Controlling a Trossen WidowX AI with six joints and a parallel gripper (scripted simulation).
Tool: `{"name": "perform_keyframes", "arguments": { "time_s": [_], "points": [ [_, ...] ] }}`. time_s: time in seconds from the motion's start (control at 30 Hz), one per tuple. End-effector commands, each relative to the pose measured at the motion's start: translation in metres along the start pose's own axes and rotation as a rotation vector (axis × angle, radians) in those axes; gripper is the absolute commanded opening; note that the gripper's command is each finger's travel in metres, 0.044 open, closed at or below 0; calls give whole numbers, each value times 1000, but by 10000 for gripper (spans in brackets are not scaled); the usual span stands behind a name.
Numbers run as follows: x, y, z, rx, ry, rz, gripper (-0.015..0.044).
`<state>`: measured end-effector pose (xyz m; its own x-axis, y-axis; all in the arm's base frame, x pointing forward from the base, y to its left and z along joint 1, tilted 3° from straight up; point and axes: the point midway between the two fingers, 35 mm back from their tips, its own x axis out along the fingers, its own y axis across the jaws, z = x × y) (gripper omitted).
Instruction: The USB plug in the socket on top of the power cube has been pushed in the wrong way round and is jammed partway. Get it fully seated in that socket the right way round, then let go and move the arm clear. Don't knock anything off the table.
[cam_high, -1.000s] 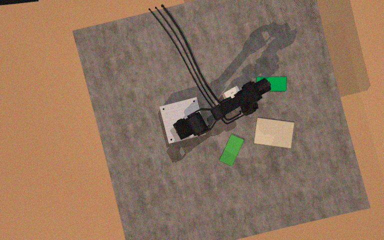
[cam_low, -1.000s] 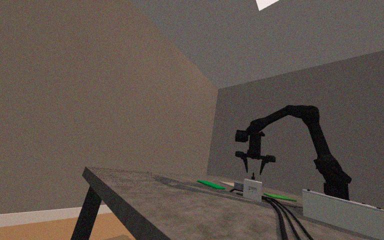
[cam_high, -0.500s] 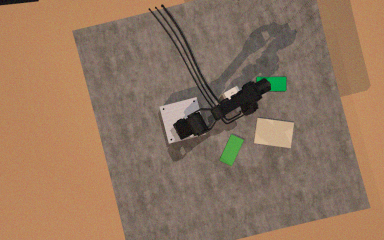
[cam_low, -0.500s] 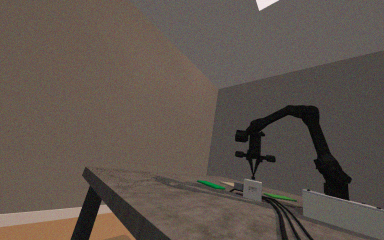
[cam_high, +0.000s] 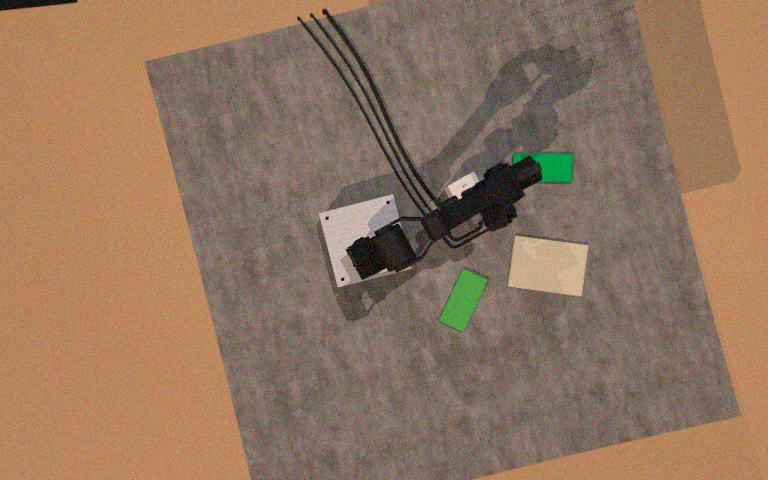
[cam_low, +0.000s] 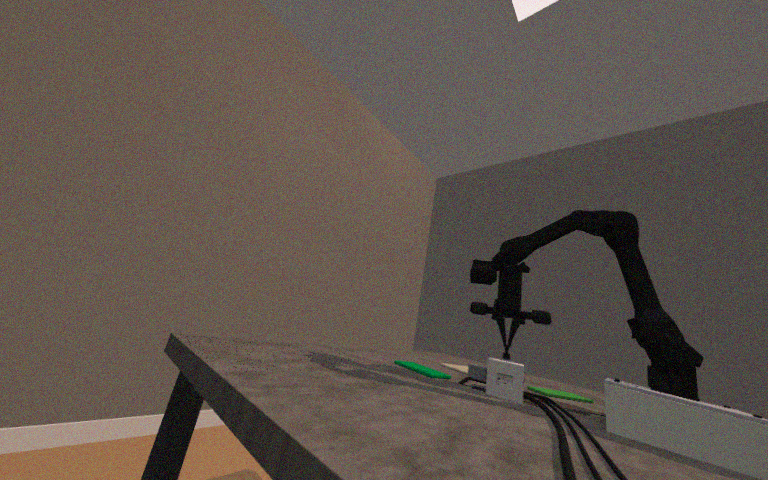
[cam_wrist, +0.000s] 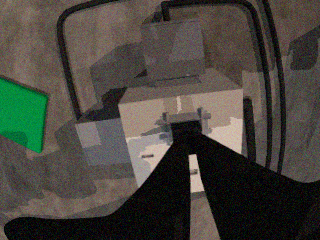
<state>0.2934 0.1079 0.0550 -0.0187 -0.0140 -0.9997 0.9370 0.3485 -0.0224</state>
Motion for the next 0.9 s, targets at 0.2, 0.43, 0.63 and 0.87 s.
{"name": "perform_keyframes", "arguments": {
  "time_s": [0.2, 0.43, 0.63, 0.87],
  "points": [
    [-7, 0, 0, 0, 0, -1, 0],
    [-11, 0, 0, 0, 0, -1, 0],
    [-15, 0, 0, 0, 0, -1, 0],
    [-20, 0, 0, 0, 0, -1, 0]
  ]
}}
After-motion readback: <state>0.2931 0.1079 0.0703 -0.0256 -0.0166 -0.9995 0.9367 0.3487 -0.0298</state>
